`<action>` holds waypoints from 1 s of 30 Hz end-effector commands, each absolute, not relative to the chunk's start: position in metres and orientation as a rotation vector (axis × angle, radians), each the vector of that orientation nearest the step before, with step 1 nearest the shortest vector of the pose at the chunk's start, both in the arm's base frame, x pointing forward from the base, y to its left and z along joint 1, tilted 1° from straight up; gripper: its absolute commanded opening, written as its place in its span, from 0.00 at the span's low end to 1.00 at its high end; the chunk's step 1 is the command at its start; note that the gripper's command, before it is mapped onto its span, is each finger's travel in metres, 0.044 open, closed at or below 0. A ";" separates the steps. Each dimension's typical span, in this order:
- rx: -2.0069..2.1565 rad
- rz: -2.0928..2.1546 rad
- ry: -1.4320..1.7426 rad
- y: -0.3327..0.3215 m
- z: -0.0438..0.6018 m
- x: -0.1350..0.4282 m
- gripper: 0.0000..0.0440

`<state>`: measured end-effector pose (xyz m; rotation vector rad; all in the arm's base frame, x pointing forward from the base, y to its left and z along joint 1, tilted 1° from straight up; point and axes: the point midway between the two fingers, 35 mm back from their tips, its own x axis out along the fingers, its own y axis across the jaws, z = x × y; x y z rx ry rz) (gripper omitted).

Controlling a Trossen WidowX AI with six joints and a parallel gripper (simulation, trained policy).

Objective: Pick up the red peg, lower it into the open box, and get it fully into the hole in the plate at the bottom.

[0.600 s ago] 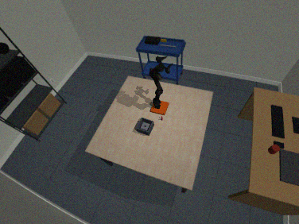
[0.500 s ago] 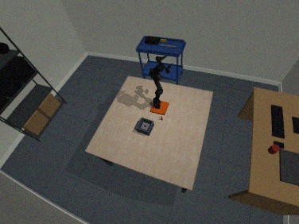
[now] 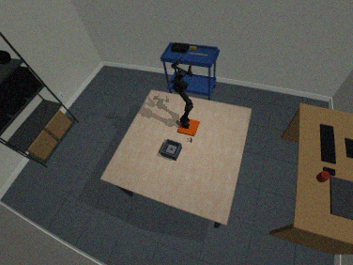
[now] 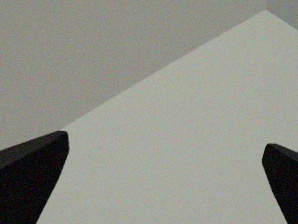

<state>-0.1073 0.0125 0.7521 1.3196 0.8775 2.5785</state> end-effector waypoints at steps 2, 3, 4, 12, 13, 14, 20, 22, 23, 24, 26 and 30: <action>1.313 2.731 0.872 -0.027 0.749 -0.116 1.00; 1.310 2.771 0.870 -0.036 0.748 -0.117 1.00; 1.306 2.810 0.867 -0.046 0.747 -0.118 1.00; 1.264 3.127 0.822 -0.124 0.729 -0.115 1.00; 1.257 3.167 0.813 -0.134 0.726 -0.113 1.00; 1.251 3.207 0.803 -0.143 0.723 -0.111 1.00; 1.208 3.446 0.722 -0.196 0.701 -0.091 1.00; 1.193 3.526 0.687 -0.212 0.692 -0.083 1.00; 1.185 3.565 0.668 -0.220 0.687 -0.078 1.00; 1.178 3.605 0.648 -0.228 0.682 -0.073 1.00; 1.162 3.683 0.605 -0.242 0.673 -0.062 1.00; 1.130 3.838 0.507 -0.268 0.651 -0.038 1.00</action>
